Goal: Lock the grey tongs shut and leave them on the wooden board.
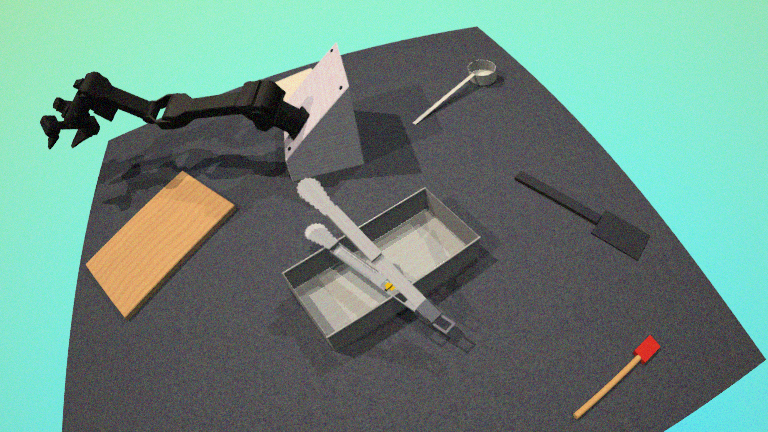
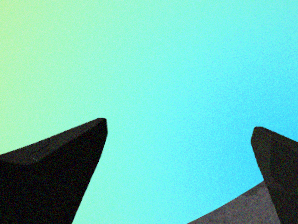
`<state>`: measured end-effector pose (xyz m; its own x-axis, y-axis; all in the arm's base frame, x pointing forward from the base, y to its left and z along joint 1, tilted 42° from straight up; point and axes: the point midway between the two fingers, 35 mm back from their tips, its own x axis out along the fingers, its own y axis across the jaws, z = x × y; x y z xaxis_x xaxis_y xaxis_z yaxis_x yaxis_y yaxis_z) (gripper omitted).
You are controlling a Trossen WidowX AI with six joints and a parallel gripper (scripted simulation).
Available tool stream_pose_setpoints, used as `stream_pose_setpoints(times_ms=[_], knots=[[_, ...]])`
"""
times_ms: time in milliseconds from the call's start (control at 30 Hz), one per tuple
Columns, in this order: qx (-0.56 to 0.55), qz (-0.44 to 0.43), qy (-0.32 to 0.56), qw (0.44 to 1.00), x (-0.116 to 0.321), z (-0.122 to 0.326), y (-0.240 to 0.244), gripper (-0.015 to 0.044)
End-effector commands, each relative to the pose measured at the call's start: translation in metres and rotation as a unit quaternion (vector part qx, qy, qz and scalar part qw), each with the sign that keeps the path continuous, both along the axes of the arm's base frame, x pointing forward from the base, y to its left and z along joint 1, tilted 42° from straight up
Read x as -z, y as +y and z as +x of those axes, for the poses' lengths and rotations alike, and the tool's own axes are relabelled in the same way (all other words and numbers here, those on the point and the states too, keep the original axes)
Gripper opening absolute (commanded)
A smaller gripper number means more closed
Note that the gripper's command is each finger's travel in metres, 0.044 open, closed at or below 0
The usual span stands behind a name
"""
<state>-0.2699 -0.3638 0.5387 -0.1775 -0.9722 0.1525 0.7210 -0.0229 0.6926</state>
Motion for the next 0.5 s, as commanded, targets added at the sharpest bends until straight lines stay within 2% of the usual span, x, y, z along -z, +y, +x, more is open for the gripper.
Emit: stream_pose_setpoints(times_ms=[0, 467], knots=[[0.000, 0.000, 0.000, 1.000, 0.000, 0.000, 0.000, 0.0426], [0.011, -0.078, 0.059, 0.995, -0.064, 0.041, 0.051, 0.0059]])
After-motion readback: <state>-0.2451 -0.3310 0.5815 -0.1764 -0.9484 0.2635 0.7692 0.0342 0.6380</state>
